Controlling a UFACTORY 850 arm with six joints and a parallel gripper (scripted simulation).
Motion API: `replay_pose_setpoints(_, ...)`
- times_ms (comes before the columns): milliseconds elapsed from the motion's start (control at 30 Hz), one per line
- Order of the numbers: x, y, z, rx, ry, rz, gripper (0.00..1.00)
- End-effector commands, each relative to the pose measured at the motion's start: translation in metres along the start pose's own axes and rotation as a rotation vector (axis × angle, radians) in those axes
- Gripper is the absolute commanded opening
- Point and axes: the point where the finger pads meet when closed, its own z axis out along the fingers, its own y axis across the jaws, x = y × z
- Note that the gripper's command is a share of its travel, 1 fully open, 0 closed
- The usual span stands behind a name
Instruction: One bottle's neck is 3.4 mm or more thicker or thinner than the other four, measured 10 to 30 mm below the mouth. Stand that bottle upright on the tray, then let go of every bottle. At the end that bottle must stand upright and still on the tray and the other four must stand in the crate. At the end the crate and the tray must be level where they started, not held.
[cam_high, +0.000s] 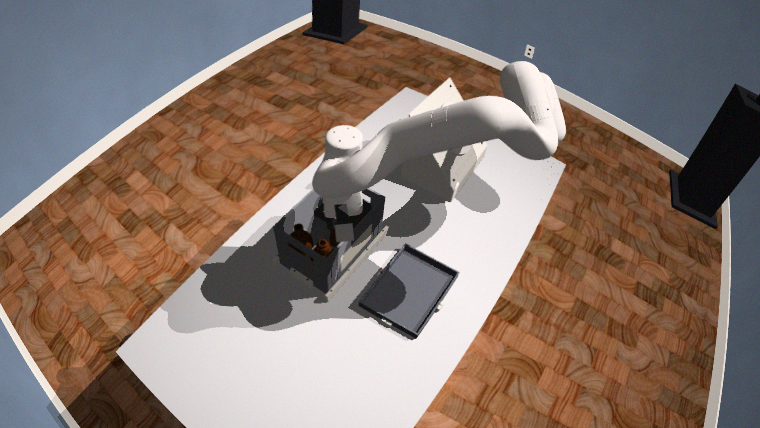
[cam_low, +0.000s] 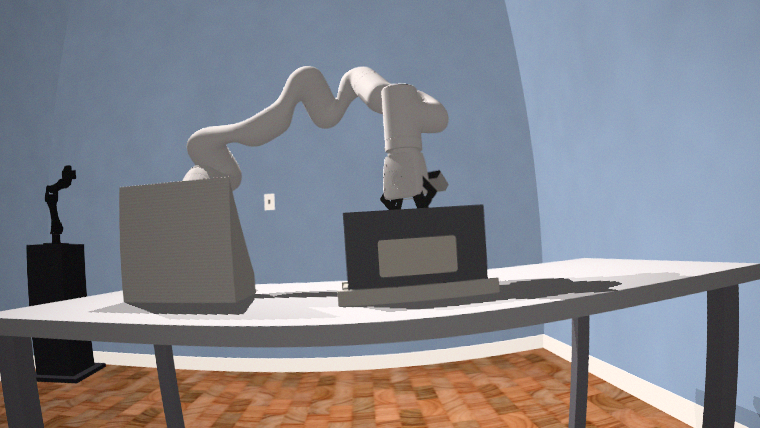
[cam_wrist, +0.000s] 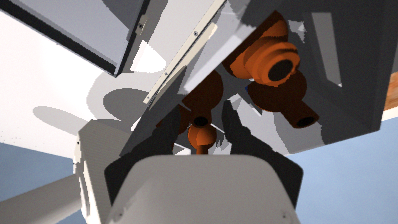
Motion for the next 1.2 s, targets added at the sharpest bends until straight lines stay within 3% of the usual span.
replay_pose_setpoints(0, 0.0005, 0.0006, -0.0009, -0.002, 0.001, -0.001, 0.65)
replay_pose_setpoints(167, 0.0005, 0.0006, -0.0009, -0.002, 0.001, -0.001, 0.65)
replay_pose_setpoints(200, 0.0005, 0.0006, -0.0009, -0.002, 0.001, -0.001, 0.00)
replay_pose_setpoints(1167, 0.0005, 0.0006, -0.0009, -0.002, 0.001, -0.001, 0.00)
